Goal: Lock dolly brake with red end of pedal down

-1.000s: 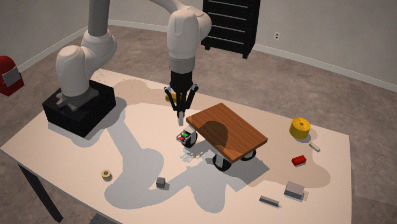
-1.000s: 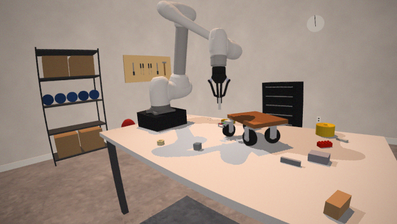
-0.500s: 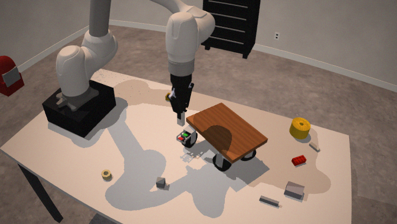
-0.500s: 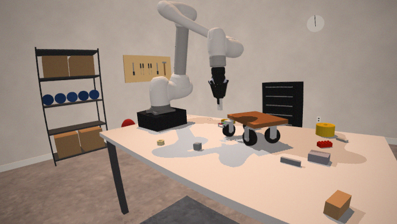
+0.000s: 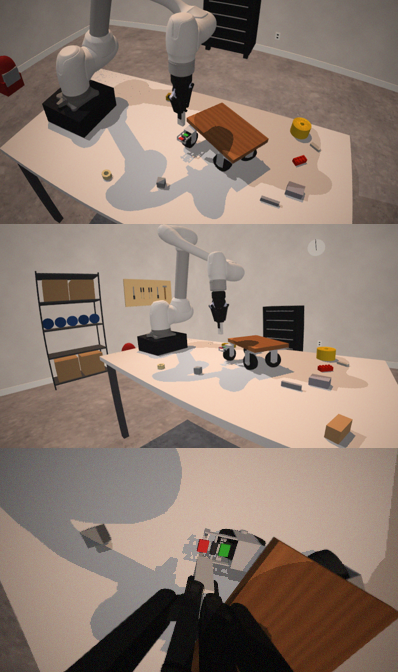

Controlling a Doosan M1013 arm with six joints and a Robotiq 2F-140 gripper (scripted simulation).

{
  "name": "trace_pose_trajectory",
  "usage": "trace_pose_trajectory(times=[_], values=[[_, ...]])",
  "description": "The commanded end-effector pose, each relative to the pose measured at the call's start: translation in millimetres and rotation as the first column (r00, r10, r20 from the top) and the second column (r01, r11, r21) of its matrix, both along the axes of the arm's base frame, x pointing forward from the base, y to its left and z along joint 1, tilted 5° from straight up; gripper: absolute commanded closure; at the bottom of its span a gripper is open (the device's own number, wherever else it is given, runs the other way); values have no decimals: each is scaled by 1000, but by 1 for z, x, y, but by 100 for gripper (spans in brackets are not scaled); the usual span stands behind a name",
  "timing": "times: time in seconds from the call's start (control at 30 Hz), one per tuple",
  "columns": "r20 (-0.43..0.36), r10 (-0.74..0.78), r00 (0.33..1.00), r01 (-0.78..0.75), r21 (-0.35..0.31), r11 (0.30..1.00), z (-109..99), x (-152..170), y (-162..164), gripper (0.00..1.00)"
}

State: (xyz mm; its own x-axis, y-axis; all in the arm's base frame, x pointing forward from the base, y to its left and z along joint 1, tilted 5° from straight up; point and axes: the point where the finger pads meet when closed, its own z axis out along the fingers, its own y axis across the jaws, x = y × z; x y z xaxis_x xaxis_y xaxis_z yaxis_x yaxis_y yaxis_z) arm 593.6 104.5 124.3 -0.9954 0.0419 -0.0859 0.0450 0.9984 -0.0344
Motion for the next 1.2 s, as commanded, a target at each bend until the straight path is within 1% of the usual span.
trace_pose_trajectory(times=[0.0,0.67,0.9,1.17], values=[[-6,0,1000,0,1,1000,-1,0,-1,100],[-6,0,1000,0,1,1000,-2,0,-1,100],[-6,-1,1000,1,1,1000,-5,0,-1,100],[-6,-1,1000,1,1,1000,-17,1,-1,100]])
